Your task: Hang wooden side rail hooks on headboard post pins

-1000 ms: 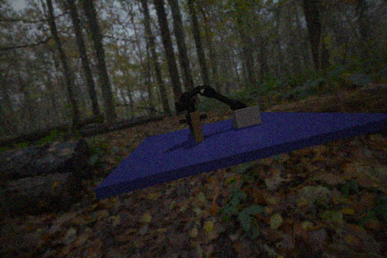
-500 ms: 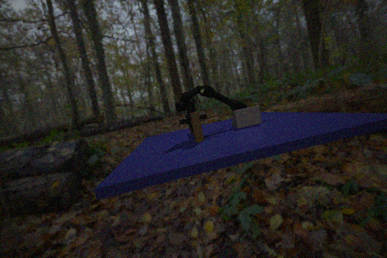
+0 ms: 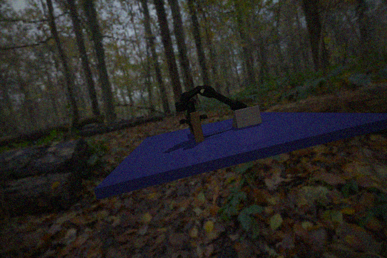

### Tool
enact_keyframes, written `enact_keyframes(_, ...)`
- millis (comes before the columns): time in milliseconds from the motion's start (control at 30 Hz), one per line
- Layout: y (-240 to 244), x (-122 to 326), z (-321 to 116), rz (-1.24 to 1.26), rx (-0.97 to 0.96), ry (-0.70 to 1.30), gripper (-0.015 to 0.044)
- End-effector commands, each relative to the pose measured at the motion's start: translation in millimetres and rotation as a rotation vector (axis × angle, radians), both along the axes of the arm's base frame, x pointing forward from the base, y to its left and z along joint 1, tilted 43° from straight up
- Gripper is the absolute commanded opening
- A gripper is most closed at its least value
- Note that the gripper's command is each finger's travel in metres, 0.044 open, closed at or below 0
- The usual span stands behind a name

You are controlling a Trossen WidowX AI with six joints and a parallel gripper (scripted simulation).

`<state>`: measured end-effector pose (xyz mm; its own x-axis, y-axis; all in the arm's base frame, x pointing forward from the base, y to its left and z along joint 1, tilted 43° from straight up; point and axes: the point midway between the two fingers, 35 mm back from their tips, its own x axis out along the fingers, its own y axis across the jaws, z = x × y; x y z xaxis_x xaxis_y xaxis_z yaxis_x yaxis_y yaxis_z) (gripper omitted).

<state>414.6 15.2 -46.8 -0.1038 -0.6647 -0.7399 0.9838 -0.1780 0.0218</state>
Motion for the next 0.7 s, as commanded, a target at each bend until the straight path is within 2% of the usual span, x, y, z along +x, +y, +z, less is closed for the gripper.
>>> enact_keyframes(0,4.9,0.6,-0.1,0.007,0.003,-0.005,0.0000)
enact_keyframes(667,7.0,0.9,-0.8,0.007,0.003,-0.005,0.0000)
